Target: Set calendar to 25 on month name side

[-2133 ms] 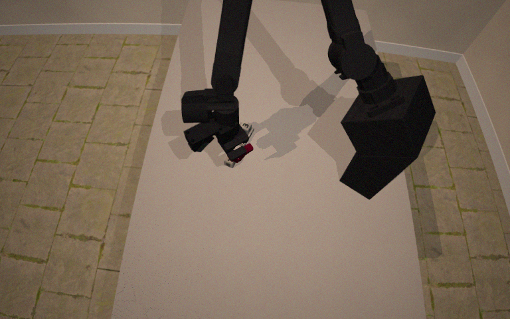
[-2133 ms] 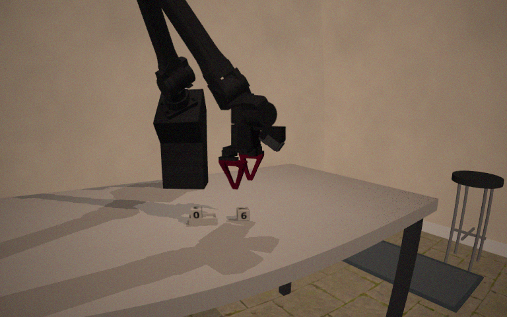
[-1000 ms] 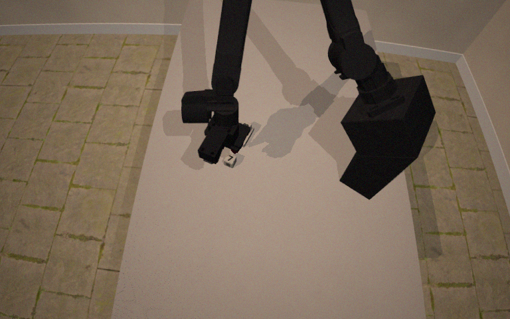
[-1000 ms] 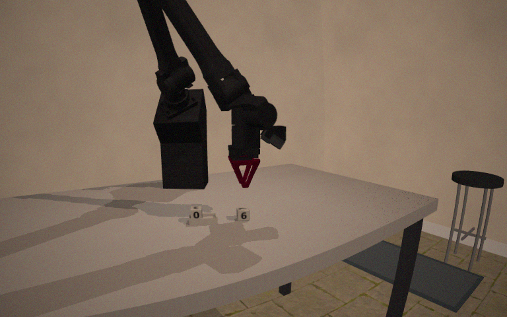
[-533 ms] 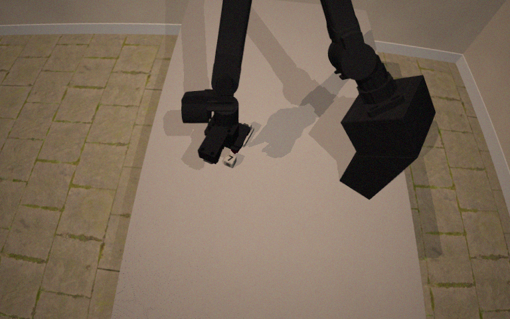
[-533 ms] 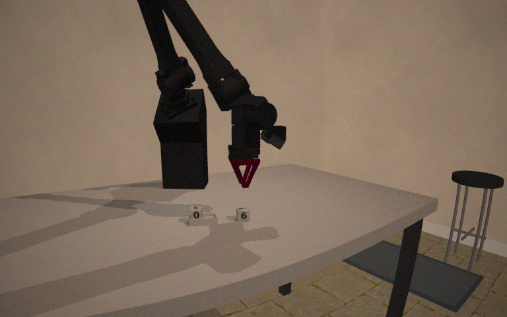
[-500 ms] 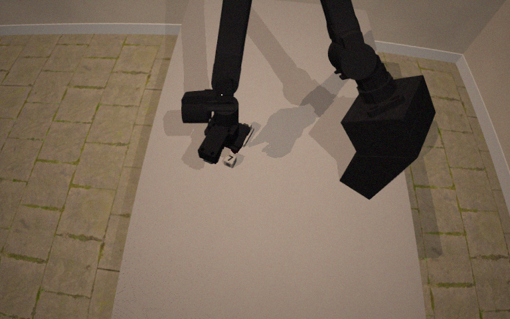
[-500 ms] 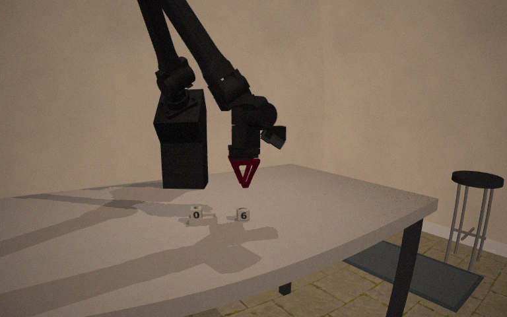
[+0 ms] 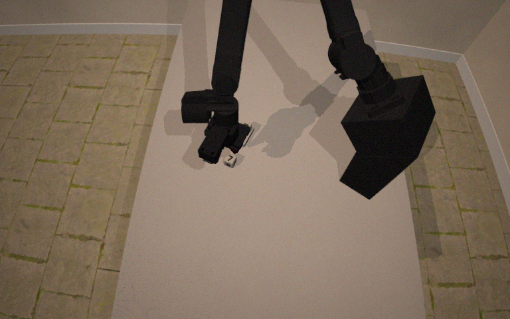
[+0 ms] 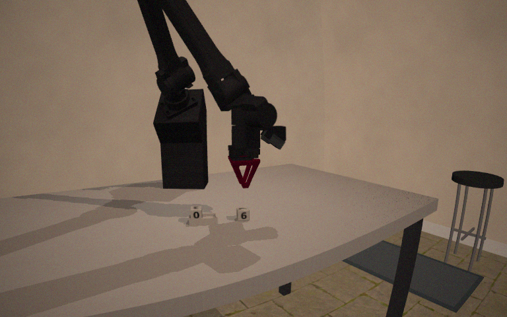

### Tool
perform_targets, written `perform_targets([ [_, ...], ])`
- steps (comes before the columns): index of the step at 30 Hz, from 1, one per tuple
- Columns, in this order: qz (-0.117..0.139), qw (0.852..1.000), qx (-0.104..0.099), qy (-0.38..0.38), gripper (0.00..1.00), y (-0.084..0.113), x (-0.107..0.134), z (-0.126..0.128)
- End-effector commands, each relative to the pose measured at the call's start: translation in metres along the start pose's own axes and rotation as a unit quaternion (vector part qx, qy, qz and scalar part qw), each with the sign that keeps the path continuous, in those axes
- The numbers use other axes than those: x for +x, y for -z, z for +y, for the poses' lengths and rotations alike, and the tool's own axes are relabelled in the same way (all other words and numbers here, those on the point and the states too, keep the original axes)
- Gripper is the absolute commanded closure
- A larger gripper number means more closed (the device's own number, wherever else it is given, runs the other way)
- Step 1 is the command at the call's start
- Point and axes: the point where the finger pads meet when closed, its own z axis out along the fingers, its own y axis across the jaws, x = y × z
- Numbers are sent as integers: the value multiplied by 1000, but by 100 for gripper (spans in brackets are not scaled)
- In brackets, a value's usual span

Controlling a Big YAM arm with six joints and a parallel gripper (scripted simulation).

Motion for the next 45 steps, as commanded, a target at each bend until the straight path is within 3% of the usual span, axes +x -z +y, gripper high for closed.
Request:
perform_targets([
  [1,3,1000,-3,2,55,-7,5,5],
  [45,1,1000,2,-1,55,-55,4,-1],
])
